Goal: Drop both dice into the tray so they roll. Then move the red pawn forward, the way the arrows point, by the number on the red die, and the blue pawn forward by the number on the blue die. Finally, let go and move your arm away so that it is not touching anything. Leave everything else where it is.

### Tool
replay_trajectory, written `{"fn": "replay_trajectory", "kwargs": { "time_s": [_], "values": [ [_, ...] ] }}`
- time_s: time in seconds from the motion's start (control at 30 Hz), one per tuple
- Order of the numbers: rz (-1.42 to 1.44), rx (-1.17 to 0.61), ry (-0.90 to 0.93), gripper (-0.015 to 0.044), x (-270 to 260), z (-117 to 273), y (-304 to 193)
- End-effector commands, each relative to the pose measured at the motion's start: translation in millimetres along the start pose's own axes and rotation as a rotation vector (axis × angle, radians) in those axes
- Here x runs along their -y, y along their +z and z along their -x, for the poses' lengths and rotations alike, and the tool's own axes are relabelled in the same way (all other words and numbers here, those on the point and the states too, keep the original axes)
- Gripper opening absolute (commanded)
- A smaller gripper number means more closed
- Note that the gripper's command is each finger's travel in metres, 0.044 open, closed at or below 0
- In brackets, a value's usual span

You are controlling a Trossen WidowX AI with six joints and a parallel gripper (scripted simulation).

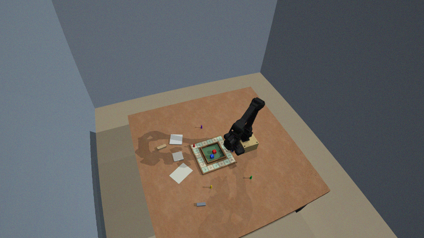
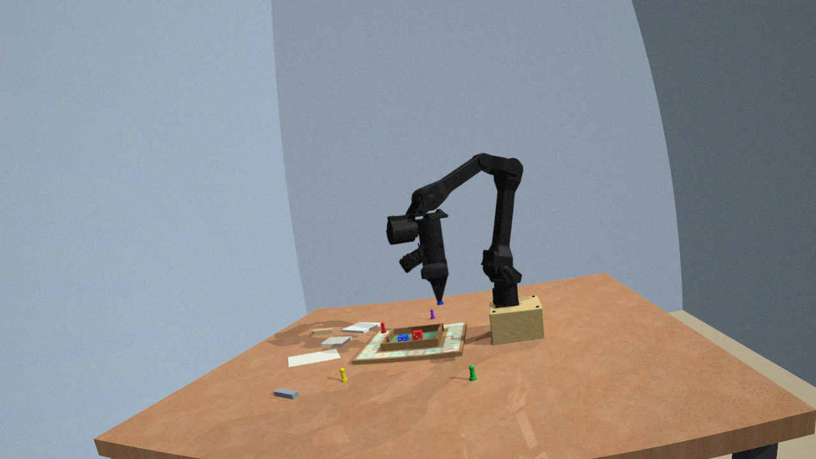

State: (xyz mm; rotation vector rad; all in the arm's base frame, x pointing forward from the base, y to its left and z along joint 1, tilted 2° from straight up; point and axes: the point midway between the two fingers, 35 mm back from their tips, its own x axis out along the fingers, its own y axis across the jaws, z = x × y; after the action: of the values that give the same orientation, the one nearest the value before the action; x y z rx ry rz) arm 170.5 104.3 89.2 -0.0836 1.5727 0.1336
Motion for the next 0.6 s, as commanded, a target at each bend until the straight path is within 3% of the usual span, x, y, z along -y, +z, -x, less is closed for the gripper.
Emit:
{"fn": "replay_trajectory", "kwargs": {
  "time_s": [0.0,0.57],
  "values": [
    [0.003,-0.008,-0.005,0.0000,13.4,-8.3,0.0],
    [0.003,-0.008,-0.010,0.0000,72.4,-38.2,-1.2]
  ]
}}
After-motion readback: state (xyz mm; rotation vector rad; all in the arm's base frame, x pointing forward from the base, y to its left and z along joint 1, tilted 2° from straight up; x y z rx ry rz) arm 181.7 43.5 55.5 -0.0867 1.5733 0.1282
